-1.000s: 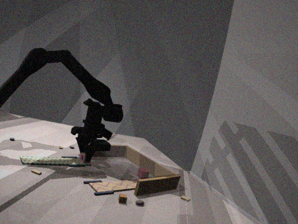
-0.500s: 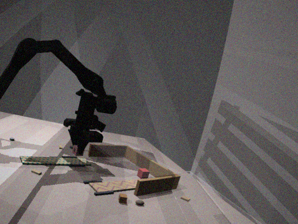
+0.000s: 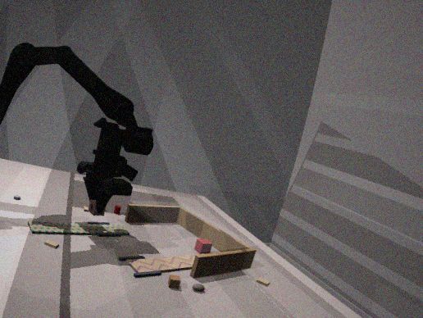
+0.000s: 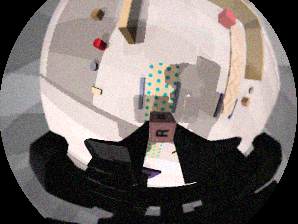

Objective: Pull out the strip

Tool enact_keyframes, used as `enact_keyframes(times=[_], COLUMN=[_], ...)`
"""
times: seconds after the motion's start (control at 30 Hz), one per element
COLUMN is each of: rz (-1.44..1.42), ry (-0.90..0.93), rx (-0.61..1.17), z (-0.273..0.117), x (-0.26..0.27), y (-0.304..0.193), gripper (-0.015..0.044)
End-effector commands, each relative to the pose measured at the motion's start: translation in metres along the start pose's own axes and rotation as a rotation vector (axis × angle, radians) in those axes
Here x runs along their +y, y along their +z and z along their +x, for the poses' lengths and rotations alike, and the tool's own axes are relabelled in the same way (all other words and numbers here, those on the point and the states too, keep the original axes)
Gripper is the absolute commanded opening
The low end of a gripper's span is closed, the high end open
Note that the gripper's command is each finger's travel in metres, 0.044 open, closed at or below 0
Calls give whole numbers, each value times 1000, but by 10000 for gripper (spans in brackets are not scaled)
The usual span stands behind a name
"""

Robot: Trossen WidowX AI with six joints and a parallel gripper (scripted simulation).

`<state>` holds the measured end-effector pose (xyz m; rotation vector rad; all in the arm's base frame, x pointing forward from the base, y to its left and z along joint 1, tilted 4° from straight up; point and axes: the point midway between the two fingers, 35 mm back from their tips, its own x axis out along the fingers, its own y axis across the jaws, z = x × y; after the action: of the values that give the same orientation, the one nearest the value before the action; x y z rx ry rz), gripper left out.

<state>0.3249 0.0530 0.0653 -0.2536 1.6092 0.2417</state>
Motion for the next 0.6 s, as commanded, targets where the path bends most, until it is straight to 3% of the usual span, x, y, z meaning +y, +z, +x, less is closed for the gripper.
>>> enact_keyframes(times=[0.0, 0.57], rz=[5, 5], ry=[1, 1], rx=[-7, -6], z=[-1, -37], x=[3, 3], y=[-15, -20], gripper=[0, 0])
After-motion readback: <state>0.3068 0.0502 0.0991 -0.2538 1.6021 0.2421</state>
